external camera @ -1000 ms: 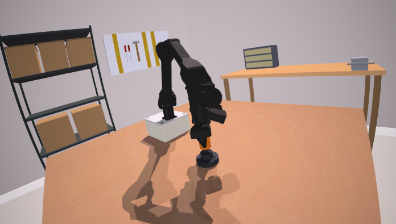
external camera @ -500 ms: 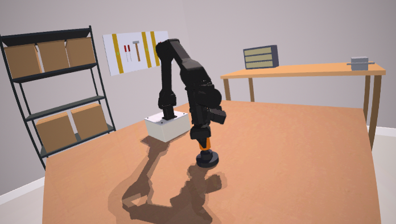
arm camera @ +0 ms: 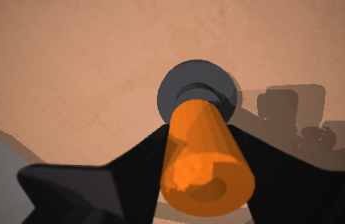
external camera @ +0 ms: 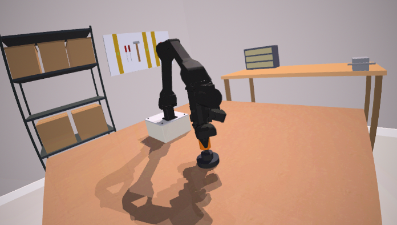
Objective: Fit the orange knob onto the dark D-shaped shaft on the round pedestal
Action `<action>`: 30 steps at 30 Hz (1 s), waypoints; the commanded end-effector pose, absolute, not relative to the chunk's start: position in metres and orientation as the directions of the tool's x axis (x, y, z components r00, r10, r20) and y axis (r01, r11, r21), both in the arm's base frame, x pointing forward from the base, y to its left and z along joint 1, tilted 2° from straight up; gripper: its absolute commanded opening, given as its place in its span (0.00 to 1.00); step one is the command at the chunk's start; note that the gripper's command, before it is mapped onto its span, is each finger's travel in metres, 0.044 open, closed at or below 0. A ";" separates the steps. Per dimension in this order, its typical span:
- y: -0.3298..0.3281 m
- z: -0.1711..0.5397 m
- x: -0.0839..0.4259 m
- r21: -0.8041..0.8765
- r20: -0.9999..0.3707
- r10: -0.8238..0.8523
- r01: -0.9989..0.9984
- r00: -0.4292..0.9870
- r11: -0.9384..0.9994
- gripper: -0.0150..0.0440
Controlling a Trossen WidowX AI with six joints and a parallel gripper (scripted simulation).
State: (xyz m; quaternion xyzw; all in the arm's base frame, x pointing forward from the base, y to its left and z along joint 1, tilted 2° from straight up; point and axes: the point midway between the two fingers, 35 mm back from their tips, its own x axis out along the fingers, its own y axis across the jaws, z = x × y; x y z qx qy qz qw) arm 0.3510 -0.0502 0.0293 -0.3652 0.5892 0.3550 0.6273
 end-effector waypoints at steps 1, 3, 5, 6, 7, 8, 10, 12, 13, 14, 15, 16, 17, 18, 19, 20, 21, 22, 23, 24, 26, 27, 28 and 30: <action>-0.050 0.033 0.354 -0.048 -0.998 0.015 -0.880 0.063 0.472 0.25; -0.051 0.032 0.356 -0.048 -0.998 0.015 -0.880 0.063 0.472 0.25; -0.051 0.031 0.357 -0.049 -0.998 0.015 -0.880 0.063 0.472 0.25; -0.051 0.030 0.357 -0.048 -0.998 0.015 -0.880 0.063 0.472 0.25; -0.051 0.030 0.356 -0.048 -0.998 0.015 -0.880 0.063 0.472 0.25; -0.051 0.030 0.356 -0.048 -0.998 0.015 -0.880 0.063 0.472 0.25; -0.051 0.029 0.356 -0.048 -0.998 0.015 -0.880 0.063 0.472 0.25; -0.051 0.029 0.356 -0.048 -0.998 0.015 -0.880 0.063 0.472 0.25; -0.051 0.029 0.356 -0.048 -0.998 0.015 -0.880 0.063 0.472 0.25; -0.051 0.028 0.355 -0.048 -0.998 0.015 -0.880 0.063 0.472 0.25; -0.051 0.028 0.355 -0.048 -0.998 0.015 -0.880 0.063 0.472 0.25; -0.051 0.028 0.355 -0.048 -0.998 0.015 -0.880 0.063 0.472 0.25; -0.051 0.028 0.354 -0.048 -0.998 0.015 -0.880 0.063 0.472 0.25; -0.051 0.027 0.354 -0.048 -0.998 0.015 -0.880 0.063 0.472 0.25; -0.050 0.027 0.353 -0.048 -0.998 0.015 -0.880 0.063 0.472 0.25; -0.050 0.026 0.353 -0.048 -0.998 0.015 -0.880 0.063 0.472 0.25; -0.050 0.027 0.353 -0.048 -0.998 0.015 -0.880 0.063 0.472 0.25; -0.050 0.027 0.353 -0.048 -0.998 0.015 -0.880 0.063 0.472 0.25; -0.050 0.027 0.353 -0.048 -0.998 0.015 -0.880 0.063 0.472 0.25; -0.050 0.027 0.353 -0.048 -0.998 0.015 -0.880 0.063 0.472 0.25; -0.050 0.027 0.352 -0.048 -0.998 0.015 -0.880 0.063 0.472 0.25; -0.050 0.028 0.352 -0.048 -0.998 0.015 -0.880 0.063 0.472 0.25; -0.050 0.029 0.351 -0.048 -0.998 0.015 -0.880 0.063 0.472 0.25; -0.050 0.030 0.351 -0.048 -0.998 0.015 -0.880 0.063 0.472 0.25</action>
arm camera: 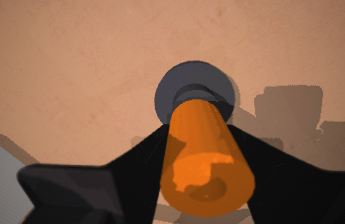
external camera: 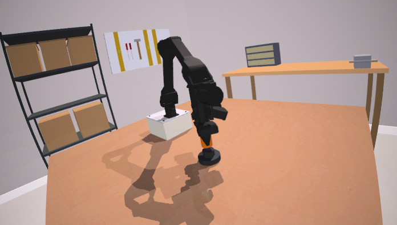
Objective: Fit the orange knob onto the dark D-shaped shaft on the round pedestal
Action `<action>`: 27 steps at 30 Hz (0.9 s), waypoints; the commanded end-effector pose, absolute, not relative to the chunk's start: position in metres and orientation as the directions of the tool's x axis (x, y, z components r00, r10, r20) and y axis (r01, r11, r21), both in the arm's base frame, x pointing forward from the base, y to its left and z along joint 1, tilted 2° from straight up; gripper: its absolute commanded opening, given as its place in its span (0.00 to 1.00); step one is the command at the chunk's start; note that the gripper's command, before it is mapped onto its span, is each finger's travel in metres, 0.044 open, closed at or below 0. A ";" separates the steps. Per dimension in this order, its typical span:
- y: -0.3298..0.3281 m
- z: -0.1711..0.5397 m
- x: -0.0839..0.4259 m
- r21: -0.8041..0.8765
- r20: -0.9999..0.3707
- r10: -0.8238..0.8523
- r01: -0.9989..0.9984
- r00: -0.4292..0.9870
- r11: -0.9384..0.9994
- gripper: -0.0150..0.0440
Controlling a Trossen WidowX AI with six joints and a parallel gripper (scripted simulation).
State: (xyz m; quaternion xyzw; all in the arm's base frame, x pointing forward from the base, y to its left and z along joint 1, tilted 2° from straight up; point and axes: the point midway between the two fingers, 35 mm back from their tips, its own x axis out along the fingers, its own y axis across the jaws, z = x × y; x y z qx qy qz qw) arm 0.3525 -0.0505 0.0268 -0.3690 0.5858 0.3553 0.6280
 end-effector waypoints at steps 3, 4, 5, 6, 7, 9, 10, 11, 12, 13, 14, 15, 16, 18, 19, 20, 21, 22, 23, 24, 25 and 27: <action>-0.050 0.031 0.351 -0.049 -0.998 0.015 -0.892 0.063 0.449 0.25; -0.050 0.031 0.351 -0.050 -0.998 0.015 -0.904 0.063 0.424 0.25; -0.050 0.032 0.351 -0.052 -0.998 0.015 -0.918 0.063 0.394 0.25; -0.050 0.032 0.351 -0.053 -0.998 0.015 -0.932 0.063 0.358 0.25; -0.050 0.032 0.351 -0.055 -0.998 0.015 -0.947 0.063 0.317 0.25; -0.050 0.033 0.352 -0.056 -0.998 0.015 -0.959 0.063 0.278 0.25; -0.050 0.033 0.352 -0.056 -0.998 0.015 -0.959 0.063 0.278 0.25; -0.050 0.033 0.352 -0.056 -0.998 0.015 -0.959 0.063 0.278 0.25; -0.050 0.033 0.352 -0.056 -0.998 0.015 -0.959 0.063 0.278 0.25; -0.050 0.033 0.353 -0.056 -0.998 0.015 -0.959 0.063 0.278 0.25; -0.050 0.033 0.353 -0.056 -0.998 0.015 -0.959 0.063 0.278 0.25; -0.050 0.033 0.354 -0.056 -0.998 0.015 -0.959 0.063 0.278 0.25; -0.050 0.033 0.355 -0.056 -0.998 0.015 -0.959 0.063 0.278 0.25; -0.051 0.032 0.356 -0.056 -0.998 0.015 -0.959 0.063 0.278 0.25; -0.051 0.031 0.357 -0.056 -0.998 0.015 -0.959 0.063 0.278 0.25; -0.051 0.031 0.357 -0.056 -0.998 0.015 -0.959 0.063 0.278 0.25; -0.051 0.030 0.356 -0.056 -0.998 0.015 -0.959 0.063 0.278 0.25; -0.051 0.030 0.356 -0.056 -0.998 0.015 -0.959 0.063 0.278 0.25; -0.051 0.030 0.356 -0.056 -0.998 0.015 -0.959 0.063 0.278 0.25; -0.051 0.029 0.356 -0.056 -0.998 0.015 -0.959 0.063 0.278 0.25; -0.051 0.029 0.356 -0.056 -0.998 0.015 -0.959 0.063 0.278 0.25; -0.051 0.029 0.356 -0.056 -0.998 0.015 -0.959 0.063 0.278 0.25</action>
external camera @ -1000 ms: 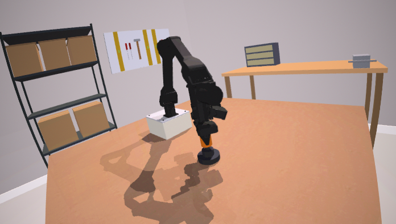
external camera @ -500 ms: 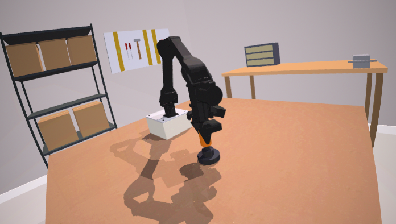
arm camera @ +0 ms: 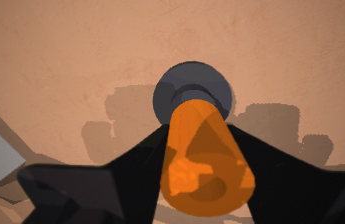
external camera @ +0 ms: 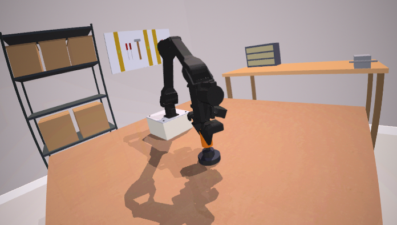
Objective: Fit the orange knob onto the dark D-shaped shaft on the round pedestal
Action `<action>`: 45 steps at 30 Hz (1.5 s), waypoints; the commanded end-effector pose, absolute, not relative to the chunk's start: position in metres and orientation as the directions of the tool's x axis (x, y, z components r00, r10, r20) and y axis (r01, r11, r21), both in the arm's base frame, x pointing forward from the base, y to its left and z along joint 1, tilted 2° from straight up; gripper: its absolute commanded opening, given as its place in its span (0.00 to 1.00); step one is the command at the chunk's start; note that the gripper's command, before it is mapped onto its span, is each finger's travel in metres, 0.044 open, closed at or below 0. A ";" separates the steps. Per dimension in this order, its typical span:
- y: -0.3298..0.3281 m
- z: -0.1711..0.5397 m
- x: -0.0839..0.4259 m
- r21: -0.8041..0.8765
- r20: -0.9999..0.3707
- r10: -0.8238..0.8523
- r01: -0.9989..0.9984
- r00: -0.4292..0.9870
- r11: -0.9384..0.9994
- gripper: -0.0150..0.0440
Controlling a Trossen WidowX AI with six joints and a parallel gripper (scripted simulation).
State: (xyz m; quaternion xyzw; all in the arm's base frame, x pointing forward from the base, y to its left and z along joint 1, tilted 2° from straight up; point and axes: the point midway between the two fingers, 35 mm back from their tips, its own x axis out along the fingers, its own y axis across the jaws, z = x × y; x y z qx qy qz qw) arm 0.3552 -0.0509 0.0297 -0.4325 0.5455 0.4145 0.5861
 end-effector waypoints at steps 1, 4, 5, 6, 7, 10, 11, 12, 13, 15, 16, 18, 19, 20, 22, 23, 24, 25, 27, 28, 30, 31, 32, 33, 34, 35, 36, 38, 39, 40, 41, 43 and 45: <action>-0.051 0.029 0.356 -0.056 -0.998 0.015 -0.959 0.063 0.278 0.25; -0.051 0.028 0.355 -0.056 -0.998 0.015 -0.959 0.063 0.278 0.25; -0.050 0.028 0.354 -0.056 -0.998 0.015 -0.959 0.063 0.278 0.25; -0.050 0.027 0.354 -0.056 -0.998 0.015 -0.959 0.063 0.278 0.25; -0.050 0.027 0.353 -0.056 -0.998 0.015 -0.959 0.063 0.278 0.25; -0.050 0.027 0.353 -0.056 -0.998 0.015 -0.959 0.063 0.278 0.25; -0.050 0.027 0.353 -0.056 -0.998 0.015 -0.959 0.063 0.278 0.25; -0.050 0.027 0.353 -0.056 -0.998 0.015 -0.959 0.063 0.278 0.25; -0.050 0.027 0.353 -0.056 -0.998 0.015 -0.959 0.063 0.278 0.25; -0.050 0.028 0.352 -0.056 -0.998 0.015 -0.959 0.063 0.278 0.25; -0.050 0.029 0.351 -0.056 -0.998 0.015 -0.959 0.063 0.278 0.25; -0.050 0.030 0.351 -0.056 -0.998 0.015 -0.959 0.063 0.278 0.25; -0.050 0.031 0.352 -0.056 -0.998 0.015 -0.959 0.063 0.278 0.25; -0.050 0.031 0.352 -0.056 -0.998 0.015 -0.961 0.063 0.270 0.25; -0.050 0.031 0.351 -0.058 -0.998 0.015 -0.972 0.063 0.226 0.25; -0.050 0.032 0.351 -0.059 -0.998 0.015 -0.979 0.063 0.195 0.25; -0.050 0.032 0.351 -0.060 -0.998 0.015 -0.986 0.063 0.157 0.25; -0.050 0.032 0.351 -0.061 -0.998 0.015 -0.992 0.063 0.113 0.25; -0.050 0.033 0.352 -0.061 -0.998 0.015 -0.995 0.063 0.072 0.25; -0.050 0.033 0.352 -0.062 -0.998 0.015 -0.995 0.063 0.072 0.25; -0.050 0.033 0.353 -0.062 -0.998 0.015 -0.995 0.063 0.072 0.25; -0.050 0.033 0.353 -0.062 -0.998 0.015 -0.995 0.063 0.072 0.25; -0.051 0.033 0.354 -0.062 -0.998 0.015 -0.995 0.063 0.072 0.25; -0.051 0.033 0.354 -0.062 -0.998 0.015 -0.995 0.063 0.072 0.25; -0.051 0.033 0.355 -0.062 -0.998 0.015 -0.995 0.063 0.072 0.25; -0.051 0.032 0.356 -0.062 -0.998 0.015 -0.995 0.063 0.072 0.25; -0.051 0.032 0.357 -0.062 -0.998 0.015 -0.995 0.063 0.072 0.25; -0.051 0.031 0.357 -0.062 -0.998 0.015 -0.995 0.063 0.072 0.25; -0.051 0.030 0.357 -0.062 -0.998 0.015 -0.995 0.063 0.072 0.25; -0.051 0.030 0.357 -0.062 -0.998 0.015 -0.995 0.063 0.072 0.25; -0.051 0.030 0.356 -0.062 -0.998 0.015 -0.995 0.063 0.072 0.25; -0.051 0.029 0.356 -0.062 -0.998 0.015 -0.995 0.063 0.072 0.25; -0.051 0.029 0.356 -0.062 -0.998 0.015 -0.995 0.063 0.072 0.25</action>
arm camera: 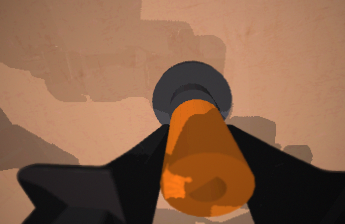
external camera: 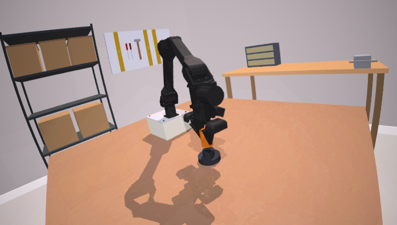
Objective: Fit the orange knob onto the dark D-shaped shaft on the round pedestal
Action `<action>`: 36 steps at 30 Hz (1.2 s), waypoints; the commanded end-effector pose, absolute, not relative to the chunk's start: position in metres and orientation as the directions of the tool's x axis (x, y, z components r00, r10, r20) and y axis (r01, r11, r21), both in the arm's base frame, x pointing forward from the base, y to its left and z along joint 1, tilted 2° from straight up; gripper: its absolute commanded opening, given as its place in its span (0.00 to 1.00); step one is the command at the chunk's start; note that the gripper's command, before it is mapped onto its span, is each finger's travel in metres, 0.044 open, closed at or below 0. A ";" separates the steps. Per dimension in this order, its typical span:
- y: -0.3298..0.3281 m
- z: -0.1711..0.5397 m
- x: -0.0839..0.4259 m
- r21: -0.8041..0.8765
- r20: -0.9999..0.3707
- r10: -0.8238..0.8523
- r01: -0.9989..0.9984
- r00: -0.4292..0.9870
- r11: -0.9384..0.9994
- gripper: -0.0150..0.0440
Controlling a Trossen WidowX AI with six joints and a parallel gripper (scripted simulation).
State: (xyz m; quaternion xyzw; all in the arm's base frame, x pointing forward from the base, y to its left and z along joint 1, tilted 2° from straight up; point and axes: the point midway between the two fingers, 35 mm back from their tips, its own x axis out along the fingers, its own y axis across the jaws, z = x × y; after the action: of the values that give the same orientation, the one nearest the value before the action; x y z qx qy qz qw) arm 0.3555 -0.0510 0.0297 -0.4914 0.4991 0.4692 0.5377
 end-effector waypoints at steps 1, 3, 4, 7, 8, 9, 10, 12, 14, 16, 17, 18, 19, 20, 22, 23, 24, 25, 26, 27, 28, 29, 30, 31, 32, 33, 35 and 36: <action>-0.051 0.029 0.356 -0.062 -0.998 0.015 -0.995 0.063 0.072 0.25; -0.051 0.028 0.356 -0.062 -0.998 0.015 -0.995 0.063 0.072 0.25; -0.051 0.028 0.355 -0.062 -0.998 0.015 -0.995 0.063 0.072 0.25; -0.050 0.027 0.353 -0.062 -0.998 0.015 -0.995 0.063 0.072 0.25; -0.050 0.026 0.353 -0.062 -0.998 0.015 -0.995 0.063 0.072 0.25; -0.050 0.028 0.353 -0.062 -0.998 0.015 -0.995 0.063 0.072 0.25; -0.050 0.029 0.352 -0.061 -0.998 0.015 -0.995 0.063 0.072 0.25; -0.050 0.030 0.351 -0.061 -0.998 0.016 -0.995 0.063 0.072 0.25; -0.050 0.031 0.351 -0.061 -0.998 0.016 -0.995 0.063 0.072 0.25; -0.050 0.031 0.351 -0.062 -0.998 0.016 -0.997 0.063 0.047 0.25; -0.050 0.031 0.351 -0.062 -0.998 0.016 -0.998 0.063 0.019 0.25; -0.050 0.032 0.351 -0.063 -0.998 0.016 -0.998 0.063 -0.014 0.25; -0.050 0.032 0.351 -0.063 -0.998 0.016 -0.997 0.063 -0.052 0.25; -0.050 0.032 0.351 -0.064 -0.998 0.016 -0.993 0.063 -0.096 0.25; -0.050 0.033 0.351 -0.064 -0.998 0.016 -0.989 0.063 -0.136 0.25; -0.050 0.033 0.352 -0.064 -0.998 0.016 -0.989 0.063 -0.136 0.25; -0.050 0.033 0.352 -0.064 -0.998 0.016 -0.989 0.063 -0.136 0.25; -0.050 0.033 0.352 -0.064 -0.998 0.015 -0.989 0.063 -0.136 0.25; -0.050 0.033 0.353 -0.064 -0.998 0.015 -0.989 0.063 -0.136 0.25; -0.050 0.033 0.353 -0.064 -0.998 0.015 -0.989 0.063 -0.136 0.25; -0.050 0.033 0.354 -0.064 -0.998 0.015 -0.989 0.063 -0.136 0.25; -0.050 0.033 0.354 -0.064 -0.998 0.015 -0.989 0.063 -0.136 0.25; -0.050 0.032 0.355 -0.064 -0.998 0.015 -0.989 0.063 -0.136 0.25; -0.051 0.032 0.356 -0.065 -0.998 0.015 -0.989 0.063 -0.136 0.25; -0.051 0.032 0.357 -0.065 -0.998 0.015 -0.989 0.063 -0.136 0.25; -0.051 0.031 0.357 -0.065 -0.998 0.015 -0.989 0.063 -0.136 0.25; -0.051 0.030 0.356 -0.065 -0.998 0.015 -0.989 0.063 -0.136 0.25; -0.051 0.030 0.356 -0.065 -0.998 0.015 -0.989 0.063 -0.136 0.25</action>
State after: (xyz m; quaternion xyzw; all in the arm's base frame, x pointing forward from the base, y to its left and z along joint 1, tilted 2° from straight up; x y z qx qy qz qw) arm 0.3543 -0.0507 0.0306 -0.5443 0.4478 0.5195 0.4831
